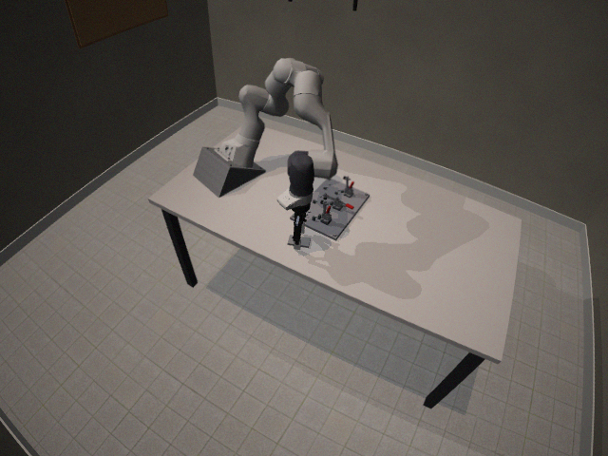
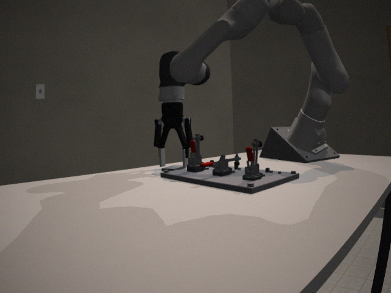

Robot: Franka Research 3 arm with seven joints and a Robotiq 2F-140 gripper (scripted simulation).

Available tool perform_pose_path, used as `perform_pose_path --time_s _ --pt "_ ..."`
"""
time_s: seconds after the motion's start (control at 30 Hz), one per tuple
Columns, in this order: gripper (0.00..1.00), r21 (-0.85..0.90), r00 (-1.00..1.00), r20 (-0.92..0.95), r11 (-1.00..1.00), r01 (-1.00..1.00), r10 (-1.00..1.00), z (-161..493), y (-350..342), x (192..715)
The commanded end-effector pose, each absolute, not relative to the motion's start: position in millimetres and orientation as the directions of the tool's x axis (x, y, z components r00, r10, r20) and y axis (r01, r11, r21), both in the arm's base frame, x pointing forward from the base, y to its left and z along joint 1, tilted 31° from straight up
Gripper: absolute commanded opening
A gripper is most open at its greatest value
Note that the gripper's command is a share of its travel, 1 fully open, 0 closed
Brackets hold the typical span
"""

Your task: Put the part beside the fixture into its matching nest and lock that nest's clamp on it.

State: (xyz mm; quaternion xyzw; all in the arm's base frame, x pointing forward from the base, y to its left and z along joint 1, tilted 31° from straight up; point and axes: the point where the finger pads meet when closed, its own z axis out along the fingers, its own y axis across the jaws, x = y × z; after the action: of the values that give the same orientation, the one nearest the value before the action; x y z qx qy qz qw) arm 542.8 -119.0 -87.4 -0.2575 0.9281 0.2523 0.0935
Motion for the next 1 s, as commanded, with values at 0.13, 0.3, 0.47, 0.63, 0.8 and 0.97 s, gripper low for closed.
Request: perform_pose_path --time_s 0.13,0.3,0.47,0.63,0.8,0.97 --pt "0.0 0.419 -0.849 -0.306 0.74 -0.526 -0.43 -87.0 -118.6 542.9" --pt "0.0 0.419 -0.849 -0.306 0.74 -0.526 -0.43 -87.0 -118.6 542.9" --pt "0.0 0.419 -0.849 -0.306 0.74 -0.526 -0.43 -87.0 -118.6 542.9" --pt "0.0 0.419 -0.849 -0.306 0.74 -0.526 -0.43 -87.0 -118.6 542.9" --pt "0.0 0.419 -0.849 -0.306 0.74 -0.526 -0.43 -87.0 -118.6 542.9" --pt "0.0 0.419 -0.849 -0.306 0.74 -0.526 -0.43 -87.0 -118.6 542.9"
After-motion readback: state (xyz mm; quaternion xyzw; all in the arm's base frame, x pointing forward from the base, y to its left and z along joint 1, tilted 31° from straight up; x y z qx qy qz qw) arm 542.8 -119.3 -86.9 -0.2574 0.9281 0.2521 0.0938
